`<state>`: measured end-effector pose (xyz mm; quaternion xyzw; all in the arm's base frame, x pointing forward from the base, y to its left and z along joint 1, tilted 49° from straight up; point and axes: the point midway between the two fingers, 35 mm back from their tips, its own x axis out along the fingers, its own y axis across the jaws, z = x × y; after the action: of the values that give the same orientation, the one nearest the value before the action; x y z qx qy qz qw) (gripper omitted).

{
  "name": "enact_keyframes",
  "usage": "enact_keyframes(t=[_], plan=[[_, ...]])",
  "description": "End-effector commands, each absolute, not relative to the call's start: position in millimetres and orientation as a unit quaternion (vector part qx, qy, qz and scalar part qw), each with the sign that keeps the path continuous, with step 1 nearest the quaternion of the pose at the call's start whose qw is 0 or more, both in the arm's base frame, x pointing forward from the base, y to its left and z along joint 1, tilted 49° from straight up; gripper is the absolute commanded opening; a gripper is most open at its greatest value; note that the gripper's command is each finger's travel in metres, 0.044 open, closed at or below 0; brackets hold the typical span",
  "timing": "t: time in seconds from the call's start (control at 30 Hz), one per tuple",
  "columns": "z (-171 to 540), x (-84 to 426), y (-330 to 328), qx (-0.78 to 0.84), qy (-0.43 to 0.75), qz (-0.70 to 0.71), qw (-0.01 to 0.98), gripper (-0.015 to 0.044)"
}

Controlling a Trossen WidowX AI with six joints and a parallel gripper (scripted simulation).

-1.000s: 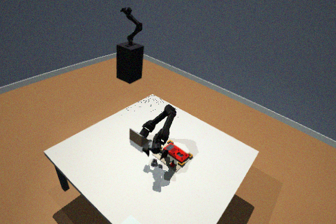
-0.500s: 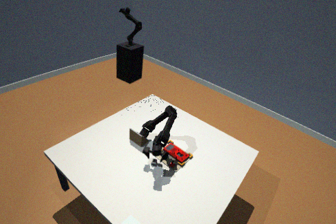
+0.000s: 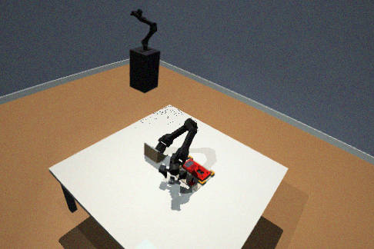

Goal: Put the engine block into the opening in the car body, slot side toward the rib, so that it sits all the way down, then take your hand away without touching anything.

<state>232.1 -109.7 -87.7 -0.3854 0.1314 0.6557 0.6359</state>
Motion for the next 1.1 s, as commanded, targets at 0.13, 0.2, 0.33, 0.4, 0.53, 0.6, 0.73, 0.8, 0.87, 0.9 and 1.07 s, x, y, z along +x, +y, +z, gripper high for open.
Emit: enact_keyframes(t=[0.13,0.2,0.33,0.4,0.53,0.6,0.73,0.8,0.87,0.9,1.07], plan=[[-88.5,230.8,-107.0,-0.381,0.132,0.656,0.638,0.0177],[-88.5,230.8,-107.0,-0.381,0.132,0.656,0.638,0.0145],[-88.5,230.8,-107.0,-0.381,0.132,0.656,0.638,0.0118],[-88.5,230.8,-107.0,-0.381,0.132,0.656,0.638,0.0105],[-88.0,230.9,-107.9,-0.381,0.132,0.656,0.638,0.0019],[-86.4,231.1,-110.5,-0.381,0.133,0.656,0.638,0.0000],[-80.8,231.7,-118.8,-0.380,0.135,0.656,0.638,0.0000],[-77.4,231.9,-123.7,-0.380,0.136,0.655,0.638,0.0000],[-73.7,231.9,-128.7,-0.381,0.136,0.655,0.638,0.0000],[-71.9,231.9,-131.2,-0.381,0.136,0.655,0.638,0.0000],[-62.3,231.4,-143.4,-0.381,0.136,0.655,0.638,0.0000]])
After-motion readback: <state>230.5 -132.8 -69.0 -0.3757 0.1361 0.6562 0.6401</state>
